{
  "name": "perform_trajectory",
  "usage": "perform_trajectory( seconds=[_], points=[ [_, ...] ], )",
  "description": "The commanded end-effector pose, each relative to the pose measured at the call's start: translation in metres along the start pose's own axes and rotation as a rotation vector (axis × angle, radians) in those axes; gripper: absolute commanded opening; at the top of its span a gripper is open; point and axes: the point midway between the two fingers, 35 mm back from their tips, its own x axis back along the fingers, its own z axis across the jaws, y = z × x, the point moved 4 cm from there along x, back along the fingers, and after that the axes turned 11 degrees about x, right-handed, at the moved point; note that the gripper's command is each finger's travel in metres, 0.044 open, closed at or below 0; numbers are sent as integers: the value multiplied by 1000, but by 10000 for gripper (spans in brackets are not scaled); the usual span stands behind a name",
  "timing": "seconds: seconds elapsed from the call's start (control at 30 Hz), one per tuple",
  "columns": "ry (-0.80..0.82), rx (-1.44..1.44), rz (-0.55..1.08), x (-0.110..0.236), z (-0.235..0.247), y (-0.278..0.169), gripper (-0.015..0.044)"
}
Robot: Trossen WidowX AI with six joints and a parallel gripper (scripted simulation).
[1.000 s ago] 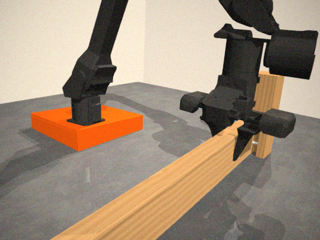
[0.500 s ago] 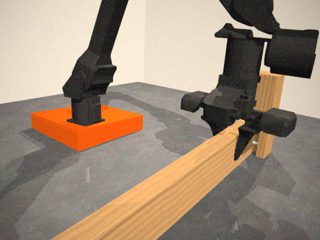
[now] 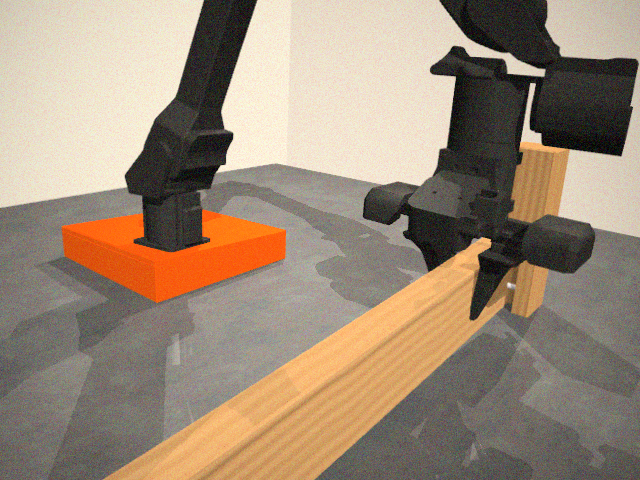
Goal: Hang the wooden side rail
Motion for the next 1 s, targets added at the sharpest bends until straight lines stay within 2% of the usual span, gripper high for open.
perform_trajectory(
  seconds=[0.0, 0.97],
  points=[
    [15, 1, -3, 3, 2, -1, 0],
    [15, 1, -2, 1, 0, -5, 0]
  ],
)
